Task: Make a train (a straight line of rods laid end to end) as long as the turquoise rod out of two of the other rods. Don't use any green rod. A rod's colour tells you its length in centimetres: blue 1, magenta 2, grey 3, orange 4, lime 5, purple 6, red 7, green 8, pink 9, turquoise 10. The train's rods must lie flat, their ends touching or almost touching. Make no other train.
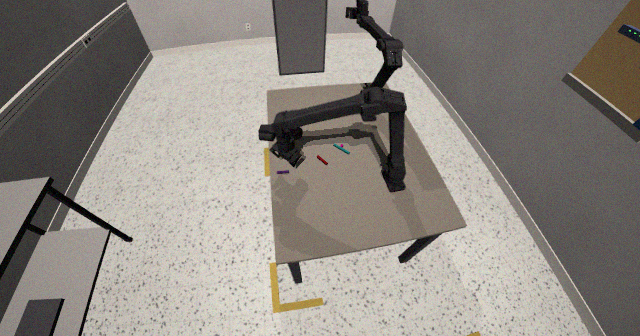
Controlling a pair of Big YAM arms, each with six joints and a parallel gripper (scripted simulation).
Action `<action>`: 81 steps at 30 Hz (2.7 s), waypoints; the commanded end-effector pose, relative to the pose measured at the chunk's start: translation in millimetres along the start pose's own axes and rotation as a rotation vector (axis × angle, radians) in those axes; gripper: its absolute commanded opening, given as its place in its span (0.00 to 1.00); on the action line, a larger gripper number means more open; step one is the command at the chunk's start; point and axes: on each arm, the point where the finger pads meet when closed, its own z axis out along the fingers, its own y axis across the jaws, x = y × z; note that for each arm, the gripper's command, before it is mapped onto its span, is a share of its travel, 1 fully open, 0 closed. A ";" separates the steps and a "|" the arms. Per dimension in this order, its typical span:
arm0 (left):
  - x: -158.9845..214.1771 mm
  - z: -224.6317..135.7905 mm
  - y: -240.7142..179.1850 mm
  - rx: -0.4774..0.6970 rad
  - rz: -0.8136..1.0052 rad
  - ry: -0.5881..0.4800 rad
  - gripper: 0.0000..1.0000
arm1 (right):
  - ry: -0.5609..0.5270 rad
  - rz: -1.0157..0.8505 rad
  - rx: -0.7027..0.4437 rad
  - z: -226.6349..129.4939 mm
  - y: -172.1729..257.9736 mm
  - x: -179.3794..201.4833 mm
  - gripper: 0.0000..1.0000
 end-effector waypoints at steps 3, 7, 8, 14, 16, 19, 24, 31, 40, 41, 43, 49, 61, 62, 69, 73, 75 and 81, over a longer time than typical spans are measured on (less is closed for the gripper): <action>3.7 -23.2 8.0 -0.055 0.008 0.026 1.00 | -0.057 0.007 -0.004 3.2 2.9 -37.9 1.00; 3.7 -23.2 8.0 -0.055 0.008 0.026 1.00 | -0.057 0.007 -0.004 3.2 2.9 -37.9 1.00; 3.7 -23.2 8.0 -0.055 0.008 0.026 1.00 | -0.057 0.007 -0.004 3.2 2.9 -37.9 1.00; 3.7 -23.2 8.0 -0.055 0.008 0.026 1.00 | -0.057 0.007 -0.004 3.2 2.9 -37.9 1.00; 3.7 -23.2 8.0 -0.055 0.008 0.026 1.00 | -0.057 0.007 -0.004 3.2 2.9 -37.9 1.00; 3.7 -23.2 8.0 -0.055 0.008 0.026 1.00 | -0.057 0.007 -0.004 3.2 2.9 -37.9 1.00; 3.7 -23.2 8.0 -0.055 0.008 0.026 1.00 | -0.057 0.007 -0.004 3.2 2.9 -37.9 1.00; 3.7 -23.3 8.2 -0.055 0.000 0.026 1.00 | -0.057 0.007 -0.004 3.2 2.9 -37.9 1.00; 0.9 -27.1 18.6 -0.066 -0.086 0.029 1.00 | -0.057 0.007 -0.004 3.2 2.9 -37.9 1.00; 0.9 -27.1 18.6 -0.066 -0.086 0.029 1.00 | -0.057 0.007 -0.004 3.2 2.9 -37.9 1.00; 2.9 -27.7 19.7 -0.068 -0.111 0.029 1.00 | -0.057 0.007 -0.004 3.2 2.9 -37.9 1.00; 2.1 -23.3 29.3 -0.064 -0.302 0.022 1.00 | -0.057 0.007 -0.004 3.2 2.9 -37.9 1.00; -3.5 -20.8 32.4 -0.055 -0.638 0.009 1.00 | -0.057 0.007 -0.004 3.2 2.9 -37.9 1.00; -3.9 -21.2 32.9 -0.055 -0.668 0.008 1.00 | -0.057 0.007 -0.004 3.2 2.9 -37.9 1.00; -6.5 -20.7 35.8 -0.056 -0.871 0.003 1.00 | -0.057 0.007 -0.004 3.2 2.9 -37.9 1.00; -7.1 -26.4 37.3 -0.067 -0.982 -0.001 1.00 | -0.057 0.007 -0.004 3.2 2.9 -37.9 1.00; -8.7 -24.2 38.3 -0.063 -1.012 -0.002 1.00 | -0.057 0.007 -0.004 3.2 2.9 -37.9 1.00; -11.0 -26.6 41.1 -0.069 -1.202 -0.009 1.00 | -0.057 0.007 -0.004 3.2 2.9 -37.9 1.00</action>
